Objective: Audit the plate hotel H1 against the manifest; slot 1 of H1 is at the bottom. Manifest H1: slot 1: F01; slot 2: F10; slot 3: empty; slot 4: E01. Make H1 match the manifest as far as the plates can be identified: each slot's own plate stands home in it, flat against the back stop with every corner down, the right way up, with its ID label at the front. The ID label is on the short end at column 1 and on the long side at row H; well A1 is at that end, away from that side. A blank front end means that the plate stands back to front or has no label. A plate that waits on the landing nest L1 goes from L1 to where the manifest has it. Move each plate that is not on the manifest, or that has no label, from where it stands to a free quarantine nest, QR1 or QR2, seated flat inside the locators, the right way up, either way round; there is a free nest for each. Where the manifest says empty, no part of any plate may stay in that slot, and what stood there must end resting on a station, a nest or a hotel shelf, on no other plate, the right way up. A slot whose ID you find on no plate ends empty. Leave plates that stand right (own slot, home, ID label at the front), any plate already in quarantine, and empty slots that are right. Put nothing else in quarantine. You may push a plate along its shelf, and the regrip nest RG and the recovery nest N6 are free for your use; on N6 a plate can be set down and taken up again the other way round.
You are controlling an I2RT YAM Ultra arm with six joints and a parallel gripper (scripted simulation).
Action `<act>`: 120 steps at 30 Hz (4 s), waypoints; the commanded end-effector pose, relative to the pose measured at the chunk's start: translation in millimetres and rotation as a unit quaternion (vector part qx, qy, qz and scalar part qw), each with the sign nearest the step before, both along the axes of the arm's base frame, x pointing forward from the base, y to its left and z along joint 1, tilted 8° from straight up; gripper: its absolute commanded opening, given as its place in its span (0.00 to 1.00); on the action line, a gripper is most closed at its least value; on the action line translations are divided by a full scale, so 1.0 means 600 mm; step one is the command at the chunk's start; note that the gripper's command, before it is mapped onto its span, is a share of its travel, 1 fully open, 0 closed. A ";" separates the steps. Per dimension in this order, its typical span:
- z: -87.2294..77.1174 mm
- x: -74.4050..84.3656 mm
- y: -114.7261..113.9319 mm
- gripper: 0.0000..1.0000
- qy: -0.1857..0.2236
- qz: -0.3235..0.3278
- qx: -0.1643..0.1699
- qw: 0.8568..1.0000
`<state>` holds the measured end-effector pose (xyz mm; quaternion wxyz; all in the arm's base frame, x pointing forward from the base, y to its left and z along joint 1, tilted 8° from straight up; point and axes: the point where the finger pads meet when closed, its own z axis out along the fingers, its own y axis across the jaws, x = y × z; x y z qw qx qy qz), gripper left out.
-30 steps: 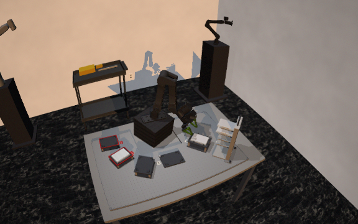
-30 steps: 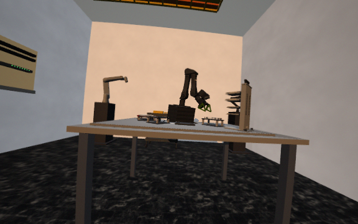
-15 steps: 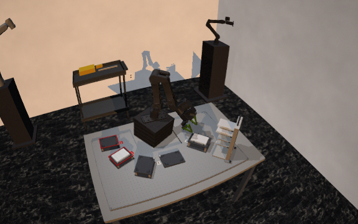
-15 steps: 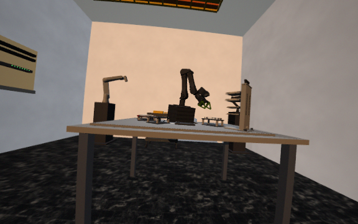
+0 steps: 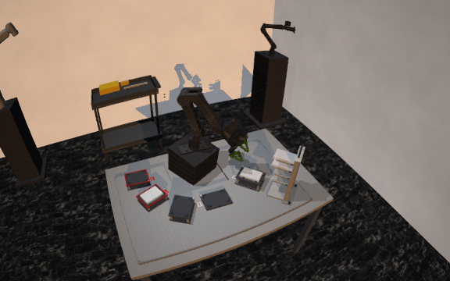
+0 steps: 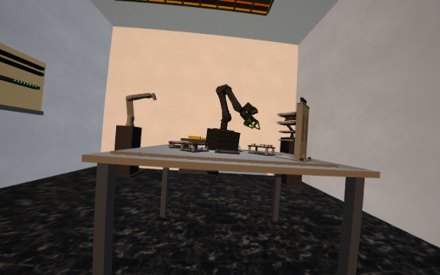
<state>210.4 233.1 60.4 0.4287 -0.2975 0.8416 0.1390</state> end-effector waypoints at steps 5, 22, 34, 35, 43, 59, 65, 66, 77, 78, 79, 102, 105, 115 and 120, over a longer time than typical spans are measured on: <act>0.029 -0.003 -0.003 1.00 0.003 -0.002 -0.005 1.000; 0.090 -0.010 -0.006 1.00 0.003 -0.002 -0.005 1.000; 0.090 -0.025 0.036 1.00 0.003 0.072 -0.061 0.996; 0.090 -0.027 0.041 1.00 0.003 0.081 -0.068 0.994; 0.091 -0.042 0.083 1.00 0.003 0.155 -0.124 0.980; 0.093 -0.068 0.157 1.00 0.003 0.279 -0.218 0.935; 0.093 -0.079 0.188 1.00 0.003 0.331 -0.257 0.908; 0.093 -0.079 0.188 1.00 0.003 0.331 -0.257 0.908; 0.095 -0.097 0.241 1.00 0.002 0.413 -0.319 0.853; 0.095 -0.099 0.246 1.00 0.002 0.421 -0.325 0.847; 0.095 -0.101 0.251 1.00 0.002 0.429 -0.331 0.841; 0.096 -0.111 0.278 1.00 0.001 0.565 -0.435 0.701; 0.096 -0.111 0.278 1.00 0.001 0.585 -0.449 0.676; 0.096 -0.111 0.278 1.00 0.001 0.601 -0.462 0.653; 0.079 -0.109 0.279 1.00 0.001 0.601 -0.462 0.653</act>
